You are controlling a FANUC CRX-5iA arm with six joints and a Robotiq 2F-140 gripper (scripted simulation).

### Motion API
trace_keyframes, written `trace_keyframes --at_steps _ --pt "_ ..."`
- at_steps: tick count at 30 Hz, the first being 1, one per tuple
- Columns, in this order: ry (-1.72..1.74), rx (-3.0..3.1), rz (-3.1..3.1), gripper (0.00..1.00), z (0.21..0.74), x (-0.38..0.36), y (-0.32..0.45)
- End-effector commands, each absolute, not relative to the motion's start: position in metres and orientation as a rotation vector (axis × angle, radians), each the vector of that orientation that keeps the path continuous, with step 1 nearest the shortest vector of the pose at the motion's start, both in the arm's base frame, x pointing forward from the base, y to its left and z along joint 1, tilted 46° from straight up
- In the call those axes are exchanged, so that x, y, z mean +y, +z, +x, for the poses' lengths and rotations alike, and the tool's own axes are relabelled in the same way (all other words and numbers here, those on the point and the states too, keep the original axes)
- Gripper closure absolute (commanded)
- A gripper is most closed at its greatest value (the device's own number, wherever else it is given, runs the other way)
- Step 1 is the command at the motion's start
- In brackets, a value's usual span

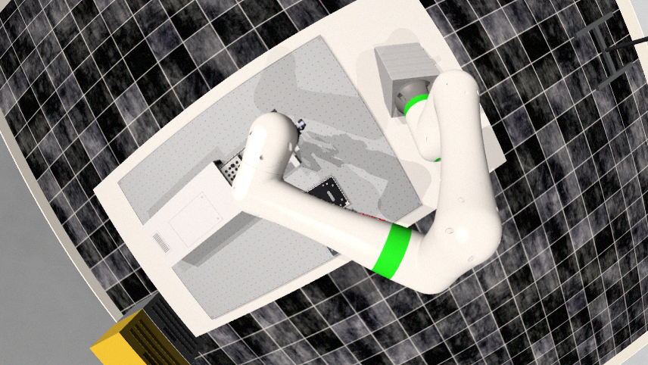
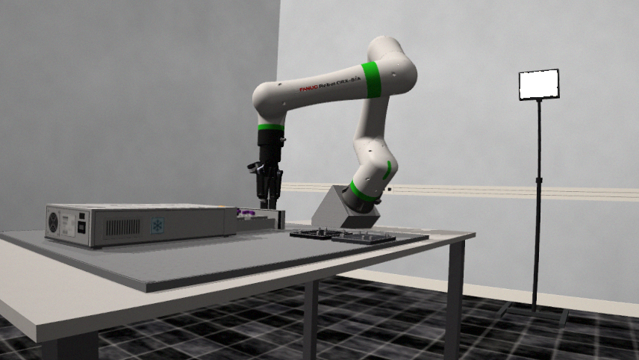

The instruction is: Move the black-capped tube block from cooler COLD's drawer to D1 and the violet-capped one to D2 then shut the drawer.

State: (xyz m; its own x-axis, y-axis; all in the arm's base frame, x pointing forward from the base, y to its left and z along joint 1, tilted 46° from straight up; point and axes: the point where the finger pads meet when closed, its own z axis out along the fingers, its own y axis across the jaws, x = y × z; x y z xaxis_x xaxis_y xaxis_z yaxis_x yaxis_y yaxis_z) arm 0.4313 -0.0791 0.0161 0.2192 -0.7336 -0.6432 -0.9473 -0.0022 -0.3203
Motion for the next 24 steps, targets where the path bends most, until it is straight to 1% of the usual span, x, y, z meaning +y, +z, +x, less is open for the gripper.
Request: trace_keyframes --at_steps 1,11,24 --pt "0.380 1.565 -1.784 0.66 0.428 -0.080 0.015" --pt "0.380 1.565 -1.784 0.66 0.415 -0.080 0.011" --pt "0.380 1.565 -1.784 0.66 0.412 -0.080 0.010"
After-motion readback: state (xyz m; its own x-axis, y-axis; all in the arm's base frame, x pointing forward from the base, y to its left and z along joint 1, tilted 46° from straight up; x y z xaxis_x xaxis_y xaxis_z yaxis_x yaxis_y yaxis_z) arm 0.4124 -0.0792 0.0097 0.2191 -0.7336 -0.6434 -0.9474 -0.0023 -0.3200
